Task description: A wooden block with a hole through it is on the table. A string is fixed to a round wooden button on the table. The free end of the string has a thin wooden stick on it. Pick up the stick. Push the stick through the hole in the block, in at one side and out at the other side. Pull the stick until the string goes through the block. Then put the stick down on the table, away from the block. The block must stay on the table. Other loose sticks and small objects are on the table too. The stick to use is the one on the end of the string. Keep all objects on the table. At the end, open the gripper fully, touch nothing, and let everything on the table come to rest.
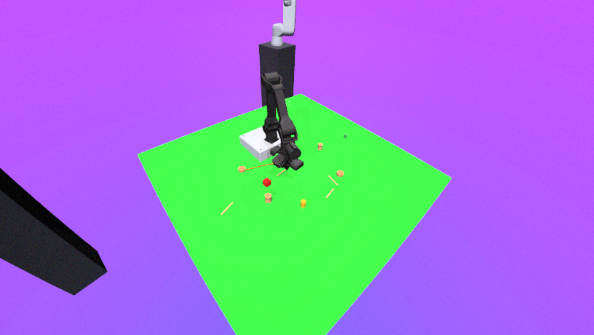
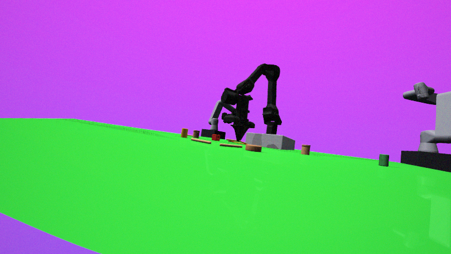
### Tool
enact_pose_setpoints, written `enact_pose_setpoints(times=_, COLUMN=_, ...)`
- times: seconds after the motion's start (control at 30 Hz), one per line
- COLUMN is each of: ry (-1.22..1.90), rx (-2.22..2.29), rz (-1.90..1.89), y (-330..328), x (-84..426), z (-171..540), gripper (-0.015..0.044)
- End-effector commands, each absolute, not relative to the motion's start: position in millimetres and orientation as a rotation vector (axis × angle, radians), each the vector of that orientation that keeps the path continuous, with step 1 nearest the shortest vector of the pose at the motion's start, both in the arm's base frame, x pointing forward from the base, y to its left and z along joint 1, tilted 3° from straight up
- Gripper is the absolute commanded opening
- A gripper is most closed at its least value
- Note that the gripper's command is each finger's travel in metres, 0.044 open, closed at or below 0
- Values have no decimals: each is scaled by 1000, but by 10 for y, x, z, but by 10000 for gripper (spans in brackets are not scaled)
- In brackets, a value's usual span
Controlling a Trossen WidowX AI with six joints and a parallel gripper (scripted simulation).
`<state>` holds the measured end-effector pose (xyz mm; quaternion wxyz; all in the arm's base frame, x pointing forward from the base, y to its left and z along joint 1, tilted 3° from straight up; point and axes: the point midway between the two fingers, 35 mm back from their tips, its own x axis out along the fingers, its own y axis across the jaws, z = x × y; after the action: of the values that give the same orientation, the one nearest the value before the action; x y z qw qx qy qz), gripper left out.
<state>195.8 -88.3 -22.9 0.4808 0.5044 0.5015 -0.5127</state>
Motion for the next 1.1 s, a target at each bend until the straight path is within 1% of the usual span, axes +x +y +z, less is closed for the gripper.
enact_pose_setpoints(times=0.0, ry=1220, rx=1225, rz=-1249, y=-954, x=1975, z=-218, gripper=0)
enact_pose_setpoints(times=1.07, ry=1219, rx=1224, rz=-1250, y=-1363, x=1929, z=-217, gripper=0)
